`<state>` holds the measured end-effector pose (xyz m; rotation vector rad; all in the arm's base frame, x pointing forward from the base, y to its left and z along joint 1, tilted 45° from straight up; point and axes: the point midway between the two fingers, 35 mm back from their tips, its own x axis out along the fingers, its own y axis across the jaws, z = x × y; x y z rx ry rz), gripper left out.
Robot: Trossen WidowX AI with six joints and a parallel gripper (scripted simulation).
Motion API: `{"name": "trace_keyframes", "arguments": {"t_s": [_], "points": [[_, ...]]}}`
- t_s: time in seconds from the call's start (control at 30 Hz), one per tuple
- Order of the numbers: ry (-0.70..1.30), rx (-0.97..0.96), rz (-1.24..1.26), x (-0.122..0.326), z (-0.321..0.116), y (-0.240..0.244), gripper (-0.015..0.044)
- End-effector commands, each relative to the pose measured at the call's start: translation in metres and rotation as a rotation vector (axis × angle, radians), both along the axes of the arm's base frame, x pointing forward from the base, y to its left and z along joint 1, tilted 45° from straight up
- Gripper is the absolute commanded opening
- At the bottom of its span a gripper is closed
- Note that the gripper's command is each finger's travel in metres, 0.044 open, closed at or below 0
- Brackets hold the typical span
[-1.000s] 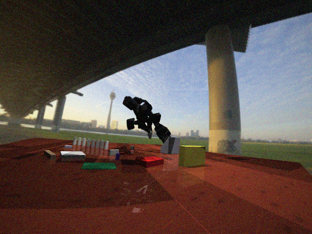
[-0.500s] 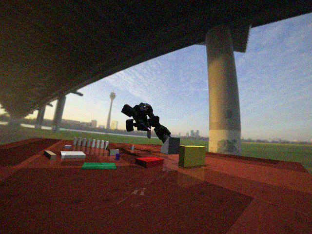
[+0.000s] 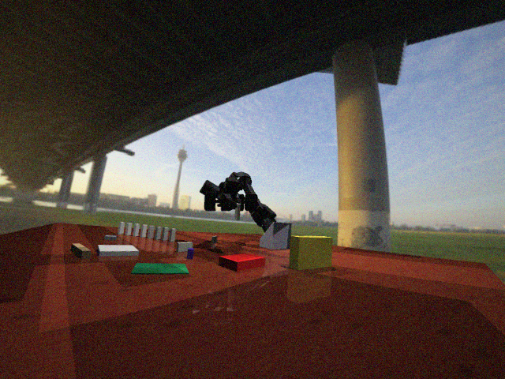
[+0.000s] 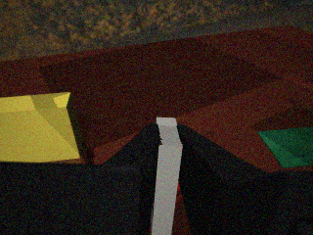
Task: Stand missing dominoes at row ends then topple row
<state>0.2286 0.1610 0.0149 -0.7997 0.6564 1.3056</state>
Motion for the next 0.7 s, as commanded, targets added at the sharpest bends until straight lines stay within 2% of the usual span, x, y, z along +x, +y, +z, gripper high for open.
{"name": "trace_keyframes", "arguments": {"t_s": [0.0,0.67], "points": [[-0.086,0.077,0.035,-0.0022,0.0087,-0.0023,0.0025],[-0.113,0.100,0.045,-0.0032,0.0109,-0.0034,0.0025]]}}
